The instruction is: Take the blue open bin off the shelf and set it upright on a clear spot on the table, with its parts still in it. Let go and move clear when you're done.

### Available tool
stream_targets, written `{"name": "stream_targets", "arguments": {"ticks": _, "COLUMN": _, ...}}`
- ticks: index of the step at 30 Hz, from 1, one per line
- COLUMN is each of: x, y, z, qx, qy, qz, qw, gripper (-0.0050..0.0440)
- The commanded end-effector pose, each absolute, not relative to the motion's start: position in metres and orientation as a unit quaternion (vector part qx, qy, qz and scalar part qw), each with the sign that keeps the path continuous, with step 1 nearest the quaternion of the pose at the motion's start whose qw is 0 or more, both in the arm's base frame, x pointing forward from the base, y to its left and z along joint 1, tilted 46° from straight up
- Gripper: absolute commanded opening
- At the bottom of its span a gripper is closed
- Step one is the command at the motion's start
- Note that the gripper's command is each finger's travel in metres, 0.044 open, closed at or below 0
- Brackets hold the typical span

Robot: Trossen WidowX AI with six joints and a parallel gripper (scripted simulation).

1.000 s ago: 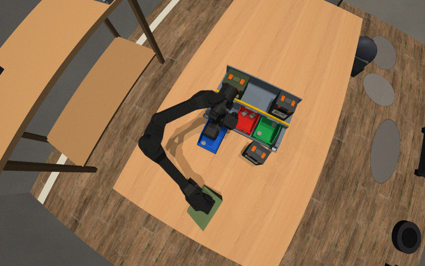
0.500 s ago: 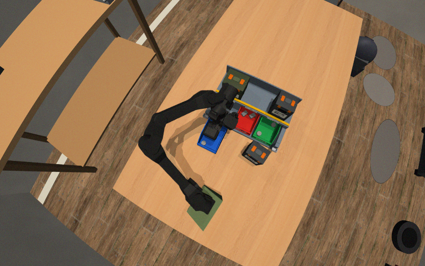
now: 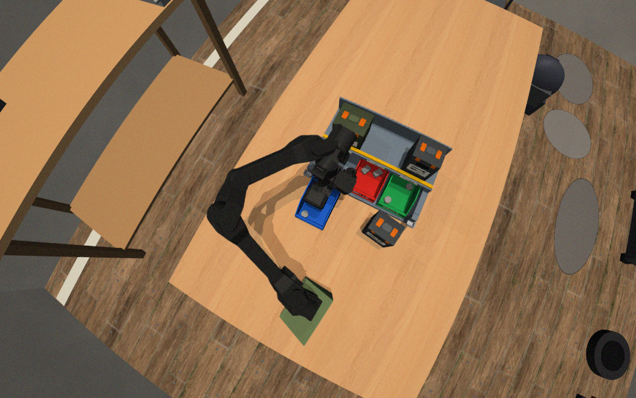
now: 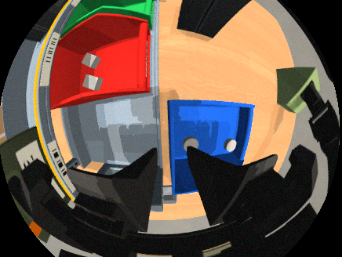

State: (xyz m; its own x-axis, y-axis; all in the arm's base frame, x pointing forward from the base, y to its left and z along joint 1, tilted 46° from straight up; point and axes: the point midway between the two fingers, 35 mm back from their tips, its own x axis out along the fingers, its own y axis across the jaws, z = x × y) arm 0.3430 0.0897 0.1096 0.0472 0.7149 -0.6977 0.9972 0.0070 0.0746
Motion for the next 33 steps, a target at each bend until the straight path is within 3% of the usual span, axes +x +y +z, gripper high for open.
{"name": "stream_targets", "arguments": {"ticks": 1, "x": 0.344, "y": 0.089, "z": 0.114, "qx": 0.664, "qy": 0.644, "qz": -0.237, "qw": 0.297, "gripper": 0.0150}}
{"name": "stream_targets", "arguments": {"ticks": 18, "x": 0.344, "y": 0.089, "z": 0.114, "qx": 0.664, "qy": 0.644, "qz": -0.237, "qw": 0.297, "gripper": 0.0150}}
{"name": "stream_targets", "arguments": {"ticks": 23, "x": 0.341, "y": 0.050, "z": 0.152, "qx": 0.665, "qy": 0.644, "qz": -0.239, "qw": 0.294, "gripper": 0.0150}}
{"name": "stream_targets", "arguments": {"ticks": 33, "x": 0.341, "y": 0.050, "z": 0.152, "qx": 0.665, "qy": 0.644, "qz": -0.239, "qw": 0.294, "gripper": 0.0150}}
